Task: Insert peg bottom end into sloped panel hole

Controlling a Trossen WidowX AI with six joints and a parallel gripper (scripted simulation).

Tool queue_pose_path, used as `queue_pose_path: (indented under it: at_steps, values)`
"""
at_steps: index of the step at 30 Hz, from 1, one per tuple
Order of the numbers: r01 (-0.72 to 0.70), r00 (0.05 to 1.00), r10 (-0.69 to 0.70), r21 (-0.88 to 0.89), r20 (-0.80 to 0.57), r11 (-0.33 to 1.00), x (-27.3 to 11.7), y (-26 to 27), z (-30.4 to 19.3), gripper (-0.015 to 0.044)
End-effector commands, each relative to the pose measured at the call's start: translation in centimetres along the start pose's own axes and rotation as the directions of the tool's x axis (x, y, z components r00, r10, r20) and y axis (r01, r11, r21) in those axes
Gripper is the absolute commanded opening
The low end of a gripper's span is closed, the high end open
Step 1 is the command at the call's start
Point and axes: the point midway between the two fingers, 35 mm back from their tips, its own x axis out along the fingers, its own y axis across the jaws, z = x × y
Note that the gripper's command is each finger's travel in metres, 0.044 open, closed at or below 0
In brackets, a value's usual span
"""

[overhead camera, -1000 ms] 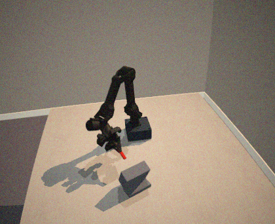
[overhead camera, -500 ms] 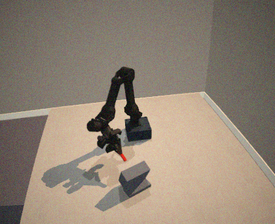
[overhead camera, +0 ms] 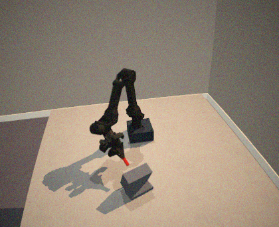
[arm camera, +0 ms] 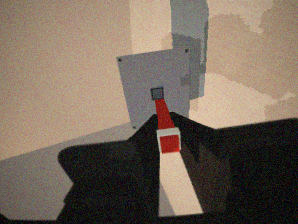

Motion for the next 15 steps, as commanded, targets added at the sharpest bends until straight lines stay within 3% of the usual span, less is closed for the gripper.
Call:
queue_pose_path:
  at_steps: [1,15]
  values:
    - [-0.001,1.0,0.001,0.015,0.003,1.0,0.39,-0.22,-0.08,0.0]
    - [-0.016,1.0,0.015,0.024,0.012,1.0,1.22,-0.16,-0.05,0.0]
